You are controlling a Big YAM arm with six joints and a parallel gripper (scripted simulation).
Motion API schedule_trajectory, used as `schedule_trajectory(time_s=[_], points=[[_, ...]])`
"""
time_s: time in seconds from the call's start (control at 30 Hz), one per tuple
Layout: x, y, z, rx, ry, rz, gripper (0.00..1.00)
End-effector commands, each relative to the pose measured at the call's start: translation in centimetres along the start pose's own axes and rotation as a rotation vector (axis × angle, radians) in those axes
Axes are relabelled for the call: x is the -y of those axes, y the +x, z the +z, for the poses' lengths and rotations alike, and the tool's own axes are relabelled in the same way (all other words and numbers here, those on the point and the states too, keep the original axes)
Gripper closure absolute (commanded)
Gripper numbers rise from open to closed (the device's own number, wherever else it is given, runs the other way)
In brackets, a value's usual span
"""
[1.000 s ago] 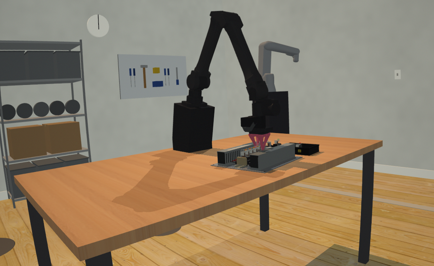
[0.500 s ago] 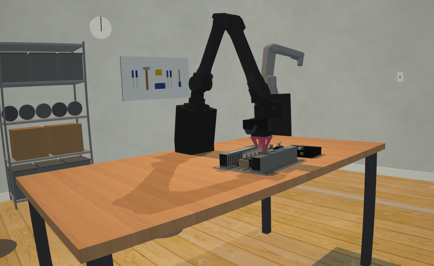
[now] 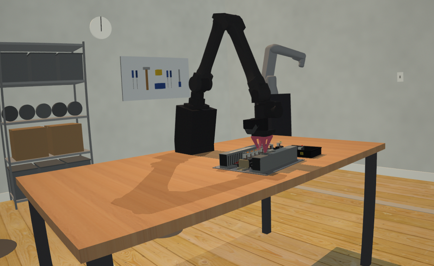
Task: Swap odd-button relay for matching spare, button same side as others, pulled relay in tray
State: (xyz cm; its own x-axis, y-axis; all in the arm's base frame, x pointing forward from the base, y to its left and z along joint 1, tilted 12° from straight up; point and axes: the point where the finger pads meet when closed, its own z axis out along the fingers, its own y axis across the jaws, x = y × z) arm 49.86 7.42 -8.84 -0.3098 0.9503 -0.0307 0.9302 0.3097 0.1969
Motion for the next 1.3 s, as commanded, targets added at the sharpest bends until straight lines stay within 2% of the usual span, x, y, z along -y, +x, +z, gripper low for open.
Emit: schedule_trajectory(time_s=[0.0, 1.27], points=[[-1.24, 0.08, -0.75, 0.003, -0.019, 0.005, 1.0], [-0.57, 0.16, -0.78, 0.003, -0.018, 0.005, 1.0]])
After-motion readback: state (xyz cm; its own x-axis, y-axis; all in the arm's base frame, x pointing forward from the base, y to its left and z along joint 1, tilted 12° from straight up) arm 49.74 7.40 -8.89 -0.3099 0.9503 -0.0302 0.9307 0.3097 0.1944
